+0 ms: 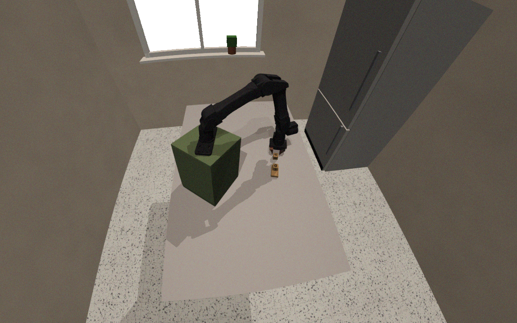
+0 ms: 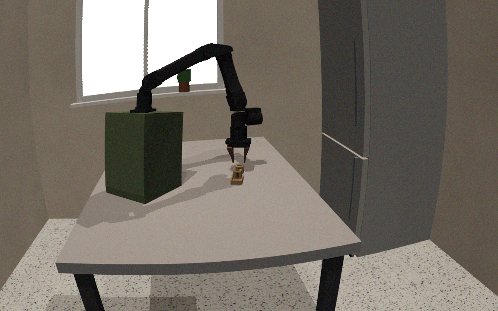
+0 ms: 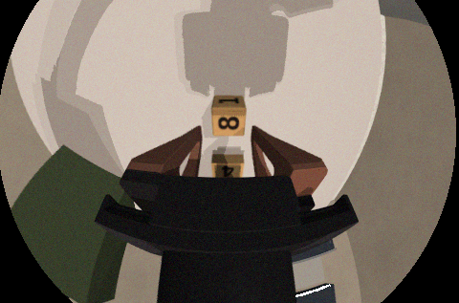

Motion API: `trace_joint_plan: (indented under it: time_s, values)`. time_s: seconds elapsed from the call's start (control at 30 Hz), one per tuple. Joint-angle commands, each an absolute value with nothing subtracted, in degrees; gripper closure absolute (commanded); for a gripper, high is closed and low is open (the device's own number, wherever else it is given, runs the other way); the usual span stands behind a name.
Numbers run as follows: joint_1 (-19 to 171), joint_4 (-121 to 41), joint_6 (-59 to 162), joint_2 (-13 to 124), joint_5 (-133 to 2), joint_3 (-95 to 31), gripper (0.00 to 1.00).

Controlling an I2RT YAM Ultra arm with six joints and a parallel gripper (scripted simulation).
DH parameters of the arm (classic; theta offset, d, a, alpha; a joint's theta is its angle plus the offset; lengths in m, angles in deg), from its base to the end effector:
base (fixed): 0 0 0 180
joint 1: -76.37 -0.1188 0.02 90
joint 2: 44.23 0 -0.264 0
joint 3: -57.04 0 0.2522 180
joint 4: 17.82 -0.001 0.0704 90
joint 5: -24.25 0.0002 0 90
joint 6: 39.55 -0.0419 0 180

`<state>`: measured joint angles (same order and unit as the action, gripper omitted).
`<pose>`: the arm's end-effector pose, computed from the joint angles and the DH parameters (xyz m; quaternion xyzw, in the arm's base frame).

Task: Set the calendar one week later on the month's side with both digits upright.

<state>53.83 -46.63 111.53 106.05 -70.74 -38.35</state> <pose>0.3736 0.1601 -0.0681 -0.6668 0.7419 0.0229 0.0662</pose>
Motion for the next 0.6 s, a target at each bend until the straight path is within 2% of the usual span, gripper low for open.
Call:
trace_joint_plan:
  time_s: [0.0, 0.57]
  values:
    - [53.8, -46.3, 111.5, 105.8, -70.7, -38.8, 0.53]
    - [53.8, -46.1, 111.5, 106.4, -70.7, -39.1, 0.53]
